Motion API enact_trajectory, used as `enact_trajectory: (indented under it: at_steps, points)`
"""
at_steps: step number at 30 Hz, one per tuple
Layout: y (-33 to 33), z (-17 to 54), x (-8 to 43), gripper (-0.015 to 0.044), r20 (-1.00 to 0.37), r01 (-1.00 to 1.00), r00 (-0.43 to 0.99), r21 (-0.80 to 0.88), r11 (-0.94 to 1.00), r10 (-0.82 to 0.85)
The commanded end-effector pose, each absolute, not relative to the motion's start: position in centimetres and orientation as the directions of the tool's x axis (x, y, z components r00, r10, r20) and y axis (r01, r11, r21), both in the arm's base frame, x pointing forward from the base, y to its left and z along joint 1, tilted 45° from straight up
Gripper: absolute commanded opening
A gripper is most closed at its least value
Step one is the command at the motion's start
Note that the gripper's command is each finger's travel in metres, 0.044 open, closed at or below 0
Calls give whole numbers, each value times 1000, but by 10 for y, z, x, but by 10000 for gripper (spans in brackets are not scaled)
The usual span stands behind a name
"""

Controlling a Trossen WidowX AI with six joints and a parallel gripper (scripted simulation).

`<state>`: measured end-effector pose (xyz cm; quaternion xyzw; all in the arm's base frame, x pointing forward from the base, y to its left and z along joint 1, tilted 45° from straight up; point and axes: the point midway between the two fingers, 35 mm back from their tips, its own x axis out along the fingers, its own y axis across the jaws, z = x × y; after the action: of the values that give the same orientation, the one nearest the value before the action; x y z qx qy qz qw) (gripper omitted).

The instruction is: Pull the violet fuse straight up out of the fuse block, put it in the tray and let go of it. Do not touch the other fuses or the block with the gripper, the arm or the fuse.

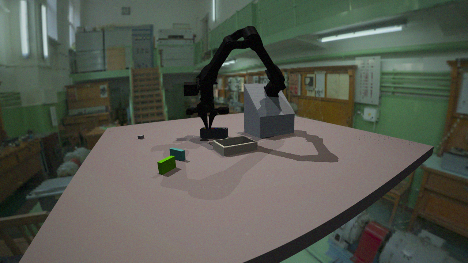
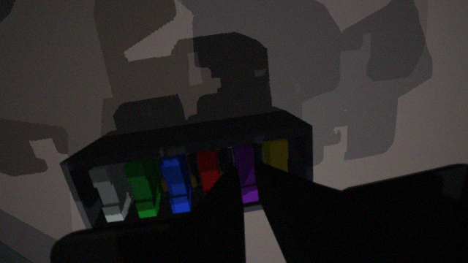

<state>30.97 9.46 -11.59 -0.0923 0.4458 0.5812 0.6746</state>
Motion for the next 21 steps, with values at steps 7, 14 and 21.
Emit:
enact_trajectory:
  at_steps: [7, 14, 21]
  points:
    - [91, -113, 310, 0, -709, -866, -73, 394, 307, 702]
    - [89, -110, 311, 0, -709, -866, -73, 394, 308, 702]
    - [86, -108, 311, 0, -709, -866, -73, 394, 308, 702]
